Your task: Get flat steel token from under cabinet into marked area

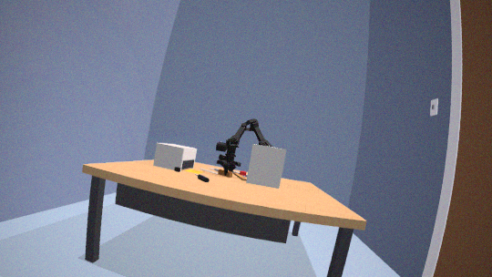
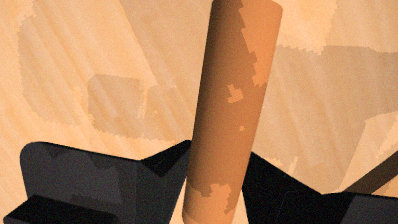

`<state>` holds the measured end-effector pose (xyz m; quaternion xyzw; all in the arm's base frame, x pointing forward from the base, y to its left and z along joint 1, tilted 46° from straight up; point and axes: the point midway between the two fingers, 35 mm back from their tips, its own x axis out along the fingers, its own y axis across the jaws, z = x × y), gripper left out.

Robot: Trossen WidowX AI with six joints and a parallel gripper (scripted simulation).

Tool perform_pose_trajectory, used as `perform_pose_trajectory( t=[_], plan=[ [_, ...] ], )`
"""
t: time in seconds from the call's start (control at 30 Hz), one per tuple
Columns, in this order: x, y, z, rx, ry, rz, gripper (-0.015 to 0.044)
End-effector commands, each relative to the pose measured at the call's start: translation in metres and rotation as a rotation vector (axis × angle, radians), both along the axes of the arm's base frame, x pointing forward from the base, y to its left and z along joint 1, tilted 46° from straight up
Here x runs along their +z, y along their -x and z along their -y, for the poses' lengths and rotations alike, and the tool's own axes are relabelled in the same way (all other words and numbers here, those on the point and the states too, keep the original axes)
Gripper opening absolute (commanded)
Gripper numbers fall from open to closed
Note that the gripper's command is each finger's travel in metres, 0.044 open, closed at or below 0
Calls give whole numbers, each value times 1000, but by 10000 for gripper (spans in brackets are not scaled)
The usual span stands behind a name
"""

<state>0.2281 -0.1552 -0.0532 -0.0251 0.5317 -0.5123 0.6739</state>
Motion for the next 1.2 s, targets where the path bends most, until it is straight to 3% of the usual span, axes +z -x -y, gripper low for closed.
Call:
perform_pose_trajectory(
  t=[0.0, 1.17],
  plan=[
    [-2, -4, -3, 7, -3, 1, 0],
    [-26, -17, -25, 7, -4, 2, 0]
  ],
)
